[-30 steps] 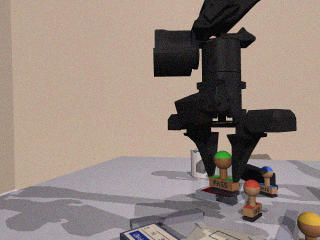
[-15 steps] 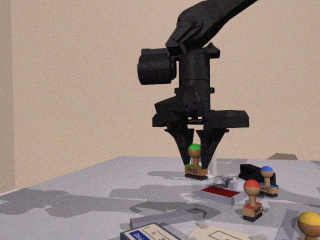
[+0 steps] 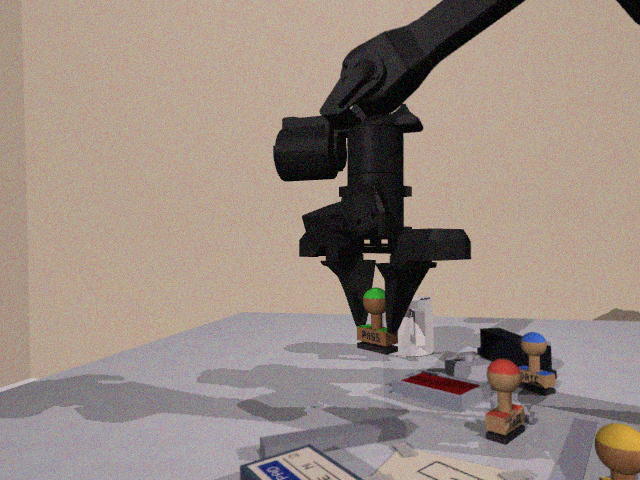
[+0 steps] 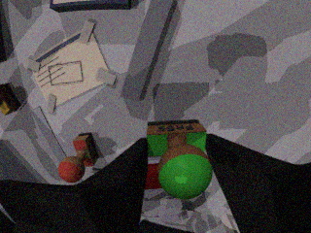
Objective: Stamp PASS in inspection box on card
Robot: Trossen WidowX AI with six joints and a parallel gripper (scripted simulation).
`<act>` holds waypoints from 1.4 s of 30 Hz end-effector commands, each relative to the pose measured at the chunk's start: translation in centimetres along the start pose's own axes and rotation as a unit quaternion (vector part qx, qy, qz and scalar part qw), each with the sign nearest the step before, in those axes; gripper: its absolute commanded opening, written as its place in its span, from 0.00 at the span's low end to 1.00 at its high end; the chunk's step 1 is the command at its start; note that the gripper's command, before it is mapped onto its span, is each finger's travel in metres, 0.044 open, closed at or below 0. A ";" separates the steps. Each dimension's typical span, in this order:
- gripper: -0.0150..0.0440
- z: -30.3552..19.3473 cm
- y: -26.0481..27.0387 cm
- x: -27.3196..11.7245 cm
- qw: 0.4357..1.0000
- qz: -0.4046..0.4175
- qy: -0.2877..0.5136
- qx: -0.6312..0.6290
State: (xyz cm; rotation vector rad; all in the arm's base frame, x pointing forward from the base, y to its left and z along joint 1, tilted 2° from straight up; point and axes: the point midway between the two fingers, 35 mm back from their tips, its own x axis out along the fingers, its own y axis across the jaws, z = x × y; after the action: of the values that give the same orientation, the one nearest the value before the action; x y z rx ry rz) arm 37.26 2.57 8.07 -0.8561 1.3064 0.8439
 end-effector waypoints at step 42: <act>0.25 -0.2 0.2 6.6 1.000 0.005 0.001 -0.002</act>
State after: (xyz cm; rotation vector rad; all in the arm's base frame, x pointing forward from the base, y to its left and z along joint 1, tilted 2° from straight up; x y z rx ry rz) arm 37.65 2.65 1.79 -0.8571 1.3085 0.8475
